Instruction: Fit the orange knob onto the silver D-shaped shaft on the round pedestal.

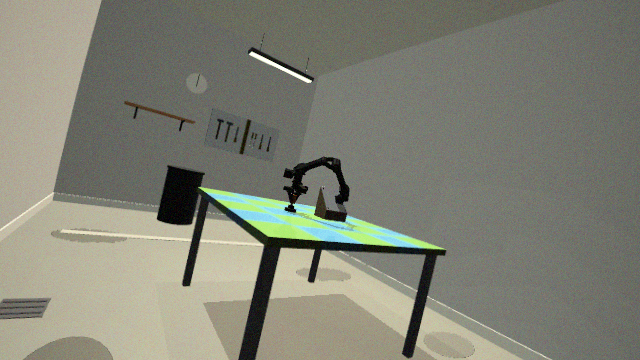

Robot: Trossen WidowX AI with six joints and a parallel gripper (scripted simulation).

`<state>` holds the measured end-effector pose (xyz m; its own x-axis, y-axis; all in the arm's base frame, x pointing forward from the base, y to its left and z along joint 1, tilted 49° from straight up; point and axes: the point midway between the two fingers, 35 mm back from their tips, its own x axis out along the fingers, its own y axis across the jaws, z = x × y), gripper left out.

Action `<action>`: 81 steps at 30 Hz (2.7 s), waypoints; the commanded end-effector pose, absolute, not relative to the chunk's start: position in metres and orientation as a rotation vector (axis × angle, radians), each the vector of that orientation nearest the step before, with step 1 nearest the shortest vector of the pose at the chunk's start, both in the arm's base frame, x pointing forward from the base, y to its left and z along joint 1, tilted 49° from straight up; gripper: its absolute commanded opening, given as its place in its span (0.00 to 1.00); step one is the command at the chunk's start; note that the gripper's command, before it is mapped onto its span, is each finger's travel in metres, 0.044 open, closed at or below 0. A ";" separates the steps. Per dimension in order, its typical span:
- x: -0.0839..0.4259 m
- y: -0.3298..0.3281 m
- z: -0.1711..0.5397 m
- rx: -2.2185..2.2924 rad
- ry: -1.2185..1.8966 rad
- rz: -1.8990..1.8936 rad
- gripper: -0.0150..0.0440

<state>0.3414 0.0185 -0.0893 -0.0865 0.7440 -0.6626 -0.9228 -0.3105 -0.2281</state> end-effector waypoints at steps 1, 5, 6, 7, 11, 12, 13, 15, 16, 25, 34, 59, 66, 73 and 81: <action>0.342 0.019 -0.089 -0.842 0.281 1.703 0.25; 0.342 0.019 -0.089 -0.850 0.271 1.706 0.25; 0.342 0.019 -0.089 -0.845 0.277 1.704 0.25; 0.342 0.019 -0.089 -0.840 0.283 1.702 0.25; 0.343 0.022 -0.092 -0.823 0.302 1.696 0.25; 0.342 0.023 -0.092 -0.818 0.308 1.694 0.25; 0.342 0.023 -0.093 -0.813 0.313 1.692 0.25; 0.342 0.024 -0.093 -0.803 0.324 1.688 0.25; 0.342 0.025 -0.093 -0.797 0.330 1.686 0.25; 0.340 0.029 -0.096 -0.813 0.312 1.692 0.25; 0.340 0.031 -0.098 -0.859 0.260 1.709 0.25; 0.340 0.029 -0.098 -0.850 0.283 1.702 1.00; 0.340 0.029 -0.098 -0.850 0.283 1.702 1.00; 0.348 -0.041 -0.038 -0.857 0.283 1.703 1.00; 0.351 -0.043 -0.036 -0.857 0.282 1.703 1.00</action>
